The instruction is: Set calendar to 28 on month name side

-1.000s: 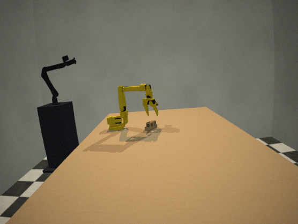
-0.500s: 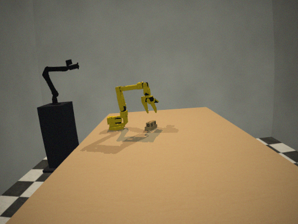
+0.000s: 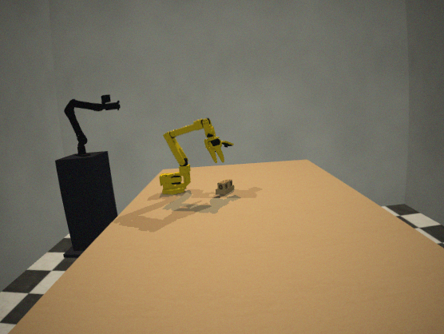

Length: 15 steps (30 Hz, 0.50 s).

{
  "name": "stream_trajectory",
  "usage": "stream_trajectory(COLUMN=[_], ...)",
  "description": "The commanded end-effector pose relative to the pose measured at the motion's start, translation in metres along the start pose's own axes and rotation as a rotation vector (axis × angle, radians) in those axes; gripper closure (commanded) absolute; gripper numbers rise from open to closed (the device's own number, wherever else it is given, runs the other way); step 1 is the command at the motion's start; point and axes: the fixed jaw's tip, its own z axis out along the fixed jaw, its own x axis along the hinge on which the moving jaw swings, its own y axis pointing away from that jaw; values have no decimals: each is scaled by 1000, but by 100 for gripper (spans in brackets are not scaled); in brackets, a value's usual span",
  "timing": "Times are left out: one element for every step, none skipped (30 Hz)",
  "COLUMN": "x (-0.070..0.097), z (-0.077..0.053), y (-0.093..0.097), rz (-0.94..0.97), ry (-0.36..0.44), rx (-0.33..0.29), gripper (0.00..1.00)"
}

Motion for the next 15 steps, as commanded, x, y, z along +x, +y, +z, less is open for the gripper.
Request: stream_trajectory(x=[0,1,1,2,3,3,4,4,5,5,5,6,6,6,6], z=[-12,-14,-15,-16,-17,-18,-19,-20,-21,-21,-22,-23,-23,-23,-23], y=[5,6,8,9,10,11,13,14,14,15,16,17,17,17,17], rz=[120,152,183,213,242,270,297,322,346,369,390,409,409,409,427], ry=[-77,-87,-98,-108,-119,-128,-138,-147,-158,-167,-176,-185,-185,-185,-193], rx=[44,47,51,53,56,57,59,60,61,63,63,64,64,64,64], gripper=[64,64,64,64,64,64,64,64,64,64,64,64,64,64,64])
